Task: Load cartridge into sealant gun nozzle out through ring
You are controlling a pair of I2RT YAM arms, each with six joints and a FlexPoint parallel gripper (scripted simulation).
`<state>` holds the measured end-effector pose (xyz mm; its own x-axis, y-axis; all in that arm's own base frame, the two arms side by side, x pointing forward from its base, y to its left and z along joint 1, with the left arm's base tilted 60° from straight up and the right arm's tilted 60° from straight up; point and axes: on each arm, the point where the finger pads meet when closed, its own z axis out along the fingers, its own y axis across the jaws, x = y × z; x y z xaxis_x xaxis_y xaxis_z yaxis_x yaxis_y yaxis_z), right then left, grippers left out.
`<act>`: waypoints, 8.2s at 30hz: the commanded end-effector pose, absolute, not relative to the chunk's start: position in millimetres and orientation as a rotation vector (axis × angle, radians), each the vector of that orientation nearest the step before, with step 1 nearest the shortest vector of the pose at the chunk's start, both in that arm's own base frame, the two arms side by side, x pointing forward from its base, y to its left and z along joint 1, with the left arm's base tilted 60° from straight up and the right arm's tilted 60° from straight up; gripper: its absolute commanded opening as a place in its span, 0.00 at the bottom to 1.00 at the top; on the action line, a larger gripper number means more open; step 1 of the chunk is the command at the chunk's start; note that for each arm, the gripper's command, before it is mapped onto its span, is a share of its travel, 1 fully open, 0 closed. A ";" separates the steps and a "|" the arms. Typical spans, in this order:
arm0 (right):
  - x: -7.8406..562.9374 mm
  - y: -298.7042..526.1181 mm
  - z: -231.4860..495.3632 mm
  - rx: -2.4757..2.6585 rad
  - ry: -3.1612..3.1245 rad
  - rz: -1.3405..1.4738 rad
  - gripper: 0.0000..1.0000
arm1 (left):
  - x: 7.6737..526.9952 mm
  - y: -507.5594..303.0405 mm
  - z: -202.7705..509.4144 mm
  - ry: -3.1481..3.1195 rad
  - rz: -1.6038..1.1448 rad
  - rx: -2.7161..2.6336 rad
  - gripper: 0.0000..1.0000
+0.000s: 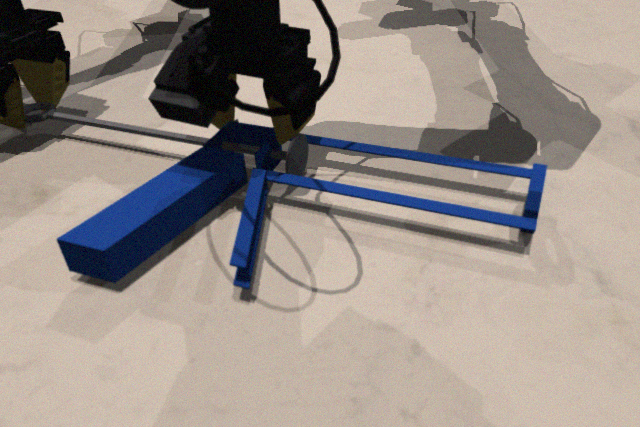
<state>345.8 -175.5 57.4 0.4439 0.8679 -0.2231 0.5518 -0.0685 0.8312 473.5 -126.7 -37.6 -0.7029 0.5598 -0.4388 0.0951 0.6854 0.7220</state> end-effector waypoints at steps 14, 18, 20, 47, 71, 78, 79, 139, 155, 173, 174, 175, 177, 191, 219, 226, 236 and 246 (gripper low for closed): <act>329.9 -218.6 71.6 1.728 1.143 0.338 0.00 | 485.6 -120.3 -7.8 2.168 0.943 0.412 0.03; 329.5 -218.7 69.0 1.734 1.147 0.335 0.00 | 485.6 -120.3 -7.8 2.168 0.943 0.412 0.03; 329.5 -218.8 69.5 1.734 1.146 0.335 0.00 | 485.6 -120.3 -7.8 2.168 0.943 0.412 0.03; 329.8 -219.1 71.5 1.730 1.142 0.337 0.00 | 485.6 -120.3 -7.8 2.168 0.943 0.412 0.03; 332.8 -208.3 79.1 1.687 1.219 0.454 0.00 | 485.6 -120.3 -7.8 2.168 0.939 0.404 0.03; 328.5 -218.7 82.6 1.683 1.214 0.449 0.00 | 485.6 -120.3 -7.8 2.168 0.939 0.404 0.03; 327.4 -220.4 82.0 1.685 1.215 0.447 0.00 | 485.6 -120.3 -7.8 2.168 0.939 0.404 0.03; 331.5 -203.6 78.0 1.673 1.299 0.568 0.00 | 485.6 -120.3 -7.8 2.168 0.939 0.405 0.03; 319.7 -225.4 79.6 1.684 1.281 0.547 0.00 | 487.7 -111.6 -7.8 2.175 0.950 0.387 0.03; 319.2 -225.9 71.1 1.705 1.290 0.543 0.00 | 488.0 -111.4 -7.6 2.175 0.950 0.387 0.03; 319.2 -225.9 71.1 1.706 1.291 0.543 0.00 | 488.0 -111.4 -7.6 2.175 0.950 0.387 0.03; 319.2 -225.9 71.1 1.706 1.290 0.543 0.00 | 488.0 -111.4 -7.6 2.175 0.950 0.387 0.03; 319.2 -225.9 71.1 1.706 1.290 0.543 0.00 | 488.0 -111.4 -7.6 2.175 0.950 0.387 0.03; 319.2 -225.9 71.0 1.706 1.291 0.543 0.00 | 488.0 -111.4 -7.6 2.175 0.950 0.387 0.03; 314.1 -214.3 54.4 1.720 1.402 0.668 0.00 | 487.8 -112.2 -7.6 2.174 0.952 0.394 0.03; 312.2 -224.3 58.4 1.718 1.379 0.655 0.00 | 487.9 -111.6 -7.6 2.175 0.952 0.393 0.03; 312.5 -225.5 59.0 1.717 1.377 0.654 0.00 | 488.0 -111.4 -7.6 2.175 0.953 0.392 0.03; 312.5 -225.6 59.1 1.717 1.377 0.654 0.00 | 488.0 -111.4 -7.6 2.175 0.953 0.392 0.03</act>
<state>324.6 -178.7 55.3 0.1366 0.9904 0.0196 0.5312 -0.0900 0.8424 466.4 -135.1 -44.1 -0.7020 0.5836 -0.4082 0.1467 0.6794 0.7190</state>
